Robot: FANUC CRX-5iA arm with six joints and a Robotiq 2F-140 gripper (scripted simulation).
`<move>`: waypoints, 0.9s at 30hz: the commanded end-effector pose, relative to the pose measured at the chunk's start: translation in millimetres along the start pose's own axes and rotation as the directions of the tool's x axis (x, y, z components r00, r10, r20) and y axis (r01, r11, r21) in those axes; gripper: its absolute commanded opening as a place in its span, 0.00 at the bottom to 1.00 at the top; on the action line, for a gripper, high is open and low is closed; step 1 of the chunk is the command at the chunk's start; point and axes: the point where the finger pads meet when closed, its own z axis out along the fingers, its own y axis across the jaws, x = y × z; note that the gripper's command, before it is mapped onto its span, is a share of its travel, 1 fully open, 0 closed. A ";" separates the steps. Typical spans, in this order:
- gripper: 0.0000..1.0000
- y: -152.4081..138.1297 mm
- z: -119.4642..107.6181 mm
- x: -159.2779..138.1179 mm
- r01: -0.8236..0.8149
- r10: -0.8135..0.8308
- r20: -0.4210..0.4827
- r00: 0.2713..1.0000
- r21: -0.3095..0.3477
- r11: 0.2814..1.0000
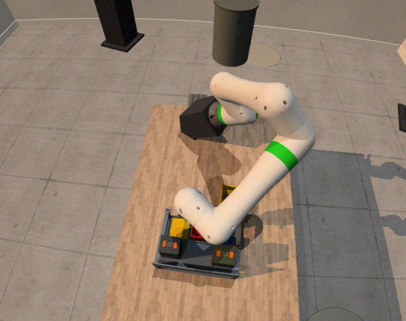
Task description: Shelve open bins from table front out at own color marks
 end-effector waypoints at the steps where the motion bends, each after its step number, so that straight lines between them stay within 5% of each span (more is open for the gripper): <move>1: 0.00 -0.2 -0.3 -0.1 0.000 0.000 0.000 1.000 0.000 1.000; 27: 0.00 -0.2 -0.4 -2.3 0.000 0.000 0.003 1.000 0.000 1.000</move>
